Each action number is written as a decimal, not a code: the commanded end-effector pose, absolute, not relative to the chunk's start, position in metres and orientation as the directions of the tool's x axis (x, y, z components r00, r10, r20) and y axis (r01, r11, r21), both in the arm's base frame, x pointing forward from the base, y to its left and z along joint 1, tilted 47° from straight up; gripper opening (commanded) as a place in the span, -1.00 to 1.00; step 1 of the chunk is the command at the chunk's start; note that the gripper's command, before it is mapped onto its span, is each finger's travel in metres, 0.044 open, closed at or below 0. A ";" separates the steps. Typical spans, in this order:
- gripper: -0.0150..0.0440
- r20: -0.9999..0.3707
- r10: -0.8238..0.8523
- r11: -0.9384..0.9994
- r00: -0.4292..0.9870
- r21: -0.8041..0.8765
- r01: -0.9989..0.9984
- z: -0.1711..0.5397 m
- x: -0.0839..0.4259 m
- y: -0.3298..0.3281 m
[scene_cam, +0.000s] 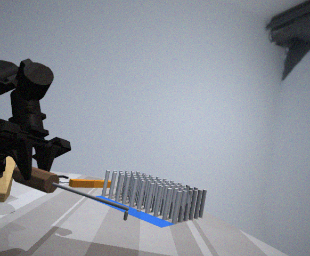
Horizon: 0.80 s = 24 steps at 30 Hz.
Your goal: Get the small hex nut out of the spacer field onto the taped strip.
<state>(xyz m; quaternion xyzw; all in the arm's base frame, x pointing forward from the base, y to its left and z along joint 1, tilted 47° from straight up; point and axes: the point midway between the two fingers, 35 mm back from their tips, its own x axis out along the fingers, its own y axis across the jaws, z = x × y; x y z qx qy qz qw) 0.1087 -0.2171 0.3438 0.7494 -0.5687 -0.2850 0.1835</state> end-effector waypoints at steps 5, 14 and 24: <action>-0.49 -0.222 -0.955 -0.292 0.195 0.601 -0.744 0.339 0.111 -0.221; -0.49 -0.222 -0.955 -0.292 0.195 0.601 -0.744 0.336 0.111 -0.226; -0.49 -0.222 -0.955 -0.292 0.196 0.601 -0.744 0.332 0.112 -0.230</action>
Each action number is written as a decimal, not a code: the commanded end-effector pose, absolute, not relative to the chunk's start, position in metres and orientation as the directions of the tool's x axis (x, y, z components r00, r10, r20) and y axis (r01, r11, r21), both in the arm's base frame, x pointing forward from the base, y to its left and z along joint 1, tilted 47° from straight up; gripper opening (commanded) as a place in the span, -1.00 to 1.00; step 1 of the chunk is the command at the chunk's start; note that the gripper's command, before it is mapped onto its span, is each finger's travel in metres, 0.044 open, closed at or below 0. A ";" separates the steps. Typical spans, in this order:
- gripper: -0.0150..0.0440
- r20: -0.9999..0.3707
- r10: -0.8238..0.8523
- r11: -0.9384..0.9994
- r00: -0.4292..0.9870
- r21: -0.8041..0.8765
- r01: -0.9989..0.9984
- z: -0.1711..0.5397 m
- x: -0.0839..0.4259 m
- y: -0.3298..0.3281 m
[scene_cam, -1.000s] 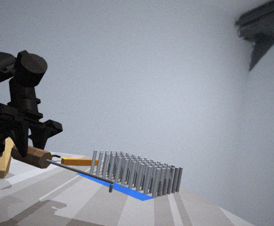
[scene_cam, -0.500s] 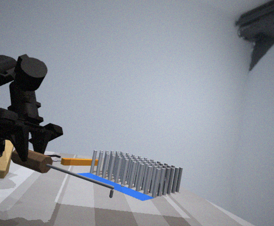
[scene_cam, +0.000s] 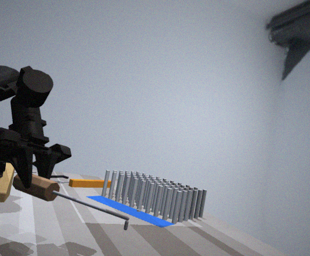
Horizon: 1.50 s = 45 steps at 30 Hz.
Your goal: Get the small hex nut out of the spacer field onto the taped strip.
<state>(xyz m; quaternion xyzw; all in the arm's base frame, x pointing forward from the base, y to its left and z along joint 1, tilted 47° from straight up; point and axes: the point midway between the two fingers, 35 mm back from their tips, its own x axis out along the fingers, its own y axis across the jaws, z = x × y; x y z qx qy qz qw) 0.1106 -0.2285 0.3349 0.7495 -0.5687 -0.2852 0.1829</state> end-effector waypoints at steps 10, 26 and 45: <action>-0.49 -0.222 -0.955 -0.292 0.196 0.601 -0.744 0.328 0.112 -0.235; -0.49 -0.222 -0.955 -0.292 0.196 0.601 -0.744 0.322 0.112 -0.243; -0.49 -0.221 -0.956 -0.291 0.196 0.601 -0.744 0.314 0.111 -0.251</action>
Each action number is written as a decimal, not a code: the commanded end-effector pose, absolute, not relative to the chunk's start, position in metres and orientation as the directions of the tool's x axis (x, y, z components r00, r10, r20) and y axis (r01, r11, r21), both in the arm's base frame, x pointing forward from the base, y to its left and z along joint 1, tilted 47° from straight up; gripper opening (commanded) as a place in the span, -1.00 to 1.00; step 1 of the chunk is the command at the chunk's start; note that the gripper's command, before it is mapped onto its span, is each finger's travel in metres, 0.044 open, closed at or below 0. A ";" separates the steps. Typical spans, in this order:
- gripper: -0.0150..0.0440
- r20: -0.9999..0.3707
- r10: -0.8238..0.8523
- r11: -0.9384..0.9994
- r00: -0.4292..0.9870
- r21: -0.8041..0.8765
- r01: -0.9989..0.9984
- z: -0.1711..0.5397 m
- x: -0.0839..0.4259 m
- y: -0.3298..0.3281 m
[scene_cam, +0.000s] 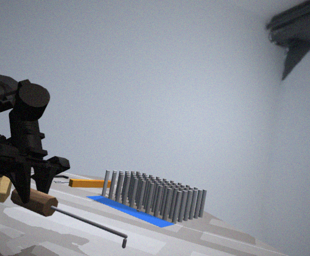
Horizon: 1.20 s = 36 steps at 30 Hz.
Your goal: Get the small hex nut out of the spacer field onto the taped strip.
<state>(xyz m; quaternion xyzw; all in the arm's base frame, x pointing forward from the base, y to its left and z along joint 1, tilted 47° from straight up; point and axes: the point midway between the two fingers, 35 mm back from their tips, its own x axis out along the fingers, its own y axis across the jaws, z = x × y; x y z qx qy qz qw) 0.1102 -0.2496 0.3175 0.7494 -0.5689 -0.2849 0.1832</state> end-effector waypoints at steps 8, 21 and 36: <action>-0.49 -0.220 -0.956 -0.291 0.196 0.601 -0.744 0.311 0.110 -0.255; -0.49 -0.219 -0.956 -0.290 0.196 0.602 -0.744 0.306 0.109 -0.261; -0.49 -0.217 -0.956 -0.289 0.196 0.603 -0.744 0.300 0.107 -0.267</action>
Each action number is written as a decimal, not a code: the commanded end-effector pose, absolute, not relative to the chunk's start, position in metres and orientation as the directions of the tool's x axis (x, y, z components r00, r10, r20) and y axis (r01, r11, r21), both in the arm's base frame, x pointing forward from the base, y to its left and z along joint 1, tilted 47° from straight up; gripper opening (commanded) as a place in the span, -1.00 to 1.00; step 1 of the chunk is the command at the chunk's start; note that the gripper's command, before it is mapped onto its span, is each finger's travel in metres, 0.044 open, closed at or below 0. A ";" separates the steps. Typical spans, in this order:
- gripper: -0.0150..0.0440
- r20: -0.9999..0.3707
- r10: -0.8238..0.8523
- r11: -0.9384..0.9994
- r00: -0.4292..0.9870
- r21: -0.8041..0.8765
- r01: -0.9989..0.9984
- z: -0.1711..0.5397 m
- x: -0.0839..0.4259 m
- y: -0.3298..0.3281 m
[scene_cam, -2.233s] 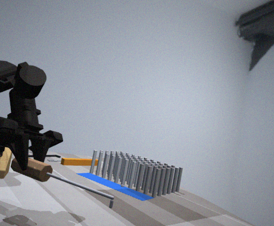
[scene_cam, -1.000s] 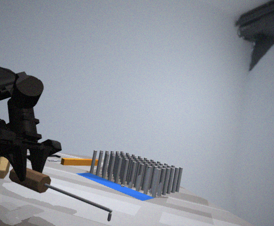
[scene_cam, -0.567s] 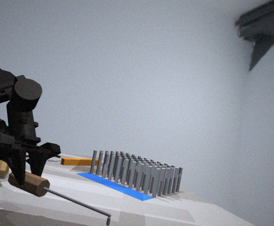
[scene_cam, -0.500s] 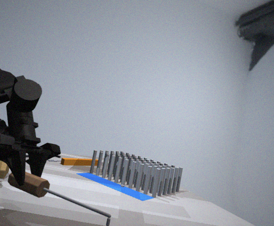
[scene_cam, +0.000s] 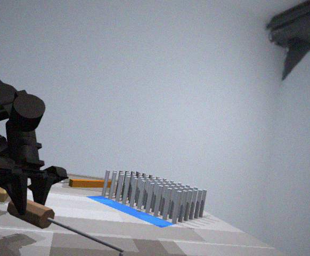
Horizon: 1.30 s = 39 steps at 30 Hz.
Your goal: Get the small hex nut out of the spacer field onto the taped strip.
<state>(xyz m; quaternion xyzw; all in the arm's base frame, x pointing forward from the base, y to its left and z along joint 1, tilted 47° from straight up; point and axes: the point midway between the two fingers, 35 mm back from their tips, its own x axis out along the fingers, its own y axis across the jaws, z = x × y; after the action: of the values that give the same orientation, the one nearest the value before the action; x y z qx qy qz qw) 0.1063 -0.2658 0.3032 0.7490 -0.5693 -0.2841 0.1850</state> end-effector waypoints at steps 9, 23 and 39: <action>-0.49 -0.215 -0.957 -0.288 0.196 0.604 -0.743 0.296 0.105 -0.271; -0.49 -0.213 -0.957 -0.287 0.196 0.605 -0.743 0.290 0.102 -0.277; -0.49 -0.210 -0.958 -0.285 0.196 0.607 -0.742 0.284 0.099 -0.283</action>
<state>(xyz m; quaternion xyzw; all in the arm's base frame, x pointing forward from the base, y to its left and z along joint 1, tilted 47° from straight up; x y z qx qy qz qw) 0.0986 -0.2819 0.2873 0.7481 -0.5699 -0.2829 0.1883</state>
